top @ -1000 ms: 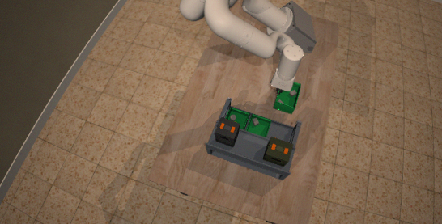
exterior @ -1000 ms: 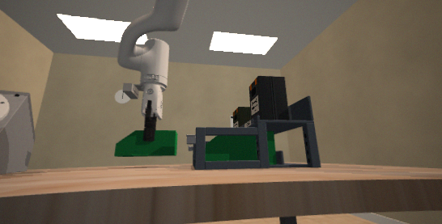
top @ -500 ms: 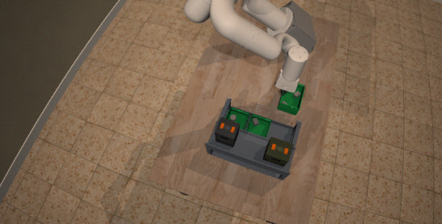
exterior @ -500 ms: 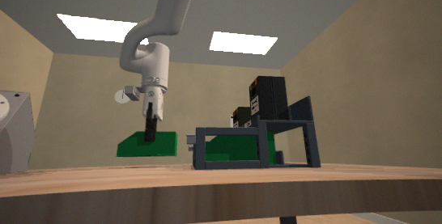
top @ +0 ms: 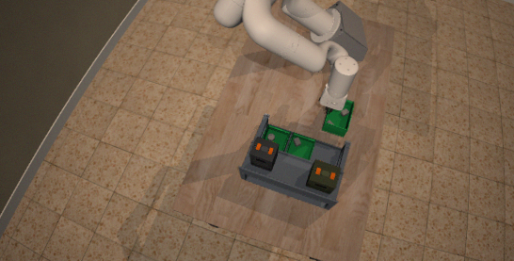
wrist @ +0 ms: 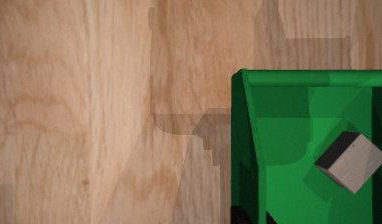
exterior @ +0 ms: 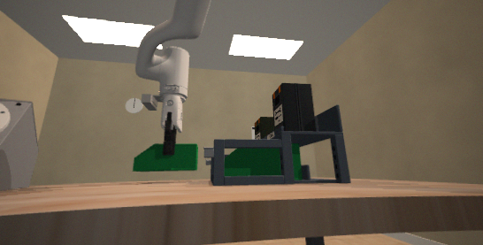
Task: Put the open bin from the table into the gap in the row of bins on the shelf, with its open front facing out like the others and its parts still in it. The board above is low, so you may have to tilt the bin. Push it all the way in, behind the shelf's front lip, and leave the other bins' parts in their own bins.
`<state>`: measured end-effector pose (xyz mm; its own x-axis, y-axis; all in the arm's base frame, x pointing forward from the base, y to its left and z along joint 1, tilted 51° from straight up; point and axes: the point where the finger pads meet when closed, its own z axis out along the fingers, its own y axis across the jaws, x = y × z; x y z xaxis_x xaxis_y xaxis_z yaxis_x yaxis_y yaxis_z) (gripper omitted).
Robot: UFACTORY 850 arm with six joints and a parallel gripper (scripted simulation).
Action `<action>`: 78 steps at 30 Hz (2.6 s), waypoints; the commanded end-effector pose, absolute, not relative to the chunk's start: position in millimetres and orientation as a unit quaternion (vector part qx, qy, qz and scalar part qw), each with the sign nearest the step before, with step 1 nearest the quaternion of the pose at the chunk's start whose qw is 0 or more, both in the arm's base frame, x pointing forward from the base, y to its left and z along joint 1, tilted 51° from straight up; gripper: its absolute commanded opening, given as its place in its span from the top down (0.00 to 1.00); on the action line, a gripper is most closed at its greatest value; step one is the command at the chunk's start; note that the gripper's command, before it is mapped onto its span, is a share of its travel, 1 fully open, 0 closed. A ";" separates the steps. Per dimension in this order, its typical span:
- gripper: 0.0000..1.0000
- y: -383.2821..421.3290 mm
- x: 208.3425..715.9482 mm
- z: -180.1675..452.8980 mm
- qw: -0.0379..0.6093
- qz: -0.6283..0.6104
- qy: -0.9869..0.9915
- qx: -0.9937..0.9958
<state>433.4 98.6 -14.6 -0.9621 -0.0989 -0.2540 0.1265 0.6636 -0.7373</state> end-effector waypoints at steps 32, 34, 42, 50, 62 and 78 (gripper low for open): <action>1.00 103.5 471.2 -4.9 0.138 -0.410 0.902 0.007; 1.00 103.5 471.2 -4.9 0.138 -0.410 0.902 0.007; 1.00 103.5 471.5 -4.8 0.138 -0.410 0.902 0.007; 1.00 103.7 473.5 -4.3 0.138 -0.410 0.902 0.007; 1.00 103.5 471.2 -4.9 0.138 -0.410 0.902 0.007; 1.00 99.5 468.6 -8.9 0.138 -0.410 0.902 0.007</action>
<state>470.1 102.2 -5.8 -0.9622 -0.0991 -0.2536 0.1260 0.6635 -0.7375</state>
